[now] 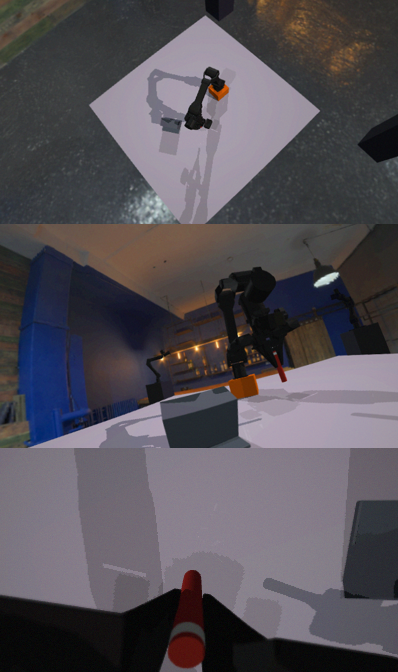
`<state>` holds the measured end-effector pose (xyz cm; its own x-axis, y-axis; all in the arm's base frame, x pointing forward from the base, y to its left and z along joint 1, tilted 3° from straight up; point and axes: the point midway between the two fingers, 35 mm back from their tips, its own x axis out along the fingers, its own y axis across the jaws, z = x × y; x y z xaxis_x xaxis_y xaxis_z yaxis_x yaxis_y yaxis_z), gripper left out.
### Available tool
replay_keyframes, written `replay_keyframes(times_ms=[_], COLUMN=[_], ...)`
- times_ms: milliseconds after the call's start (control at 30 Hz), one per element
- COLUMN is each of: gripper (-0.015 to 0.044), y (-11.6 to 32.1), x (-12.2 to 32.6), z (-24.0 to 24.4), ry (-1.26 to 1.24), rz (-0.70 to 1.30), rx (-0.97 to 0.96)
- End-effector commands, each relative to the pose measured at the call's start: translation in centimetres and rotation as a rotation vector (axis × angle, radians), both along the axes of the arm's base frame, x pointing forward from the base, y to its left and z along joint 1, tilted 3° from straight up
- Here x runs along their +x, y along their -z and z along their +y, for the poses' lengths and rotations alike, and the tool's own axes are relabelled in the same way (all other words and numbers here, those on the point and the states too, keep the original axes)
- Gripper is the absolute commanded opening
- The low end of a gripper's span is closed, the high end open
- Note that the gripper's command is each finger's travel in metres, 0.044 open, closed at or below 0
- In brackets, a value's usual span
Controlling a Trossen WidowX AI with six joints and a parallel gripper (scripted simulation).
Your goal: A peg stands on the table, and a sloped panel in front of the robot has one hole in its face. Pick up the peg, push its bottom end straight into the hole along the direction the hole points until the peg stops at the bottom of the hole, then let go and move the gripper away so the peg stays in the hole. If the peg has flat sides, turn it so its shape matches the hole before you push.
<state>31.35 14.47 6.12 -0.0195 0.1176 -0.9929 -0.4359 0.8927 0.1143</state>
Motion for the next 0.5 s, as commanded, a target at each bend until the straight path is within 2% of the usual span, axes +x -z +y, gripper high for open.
replay_keyframes(times_ms=[0,467], gripper=[0.0000,0.0000], y=[0.4,0.9], x=[0.0,0.7], z=[-0.4,-1.7], ry=[0.004,0.033], rz=[0.009,0.007], rx=[0.016,0.077])
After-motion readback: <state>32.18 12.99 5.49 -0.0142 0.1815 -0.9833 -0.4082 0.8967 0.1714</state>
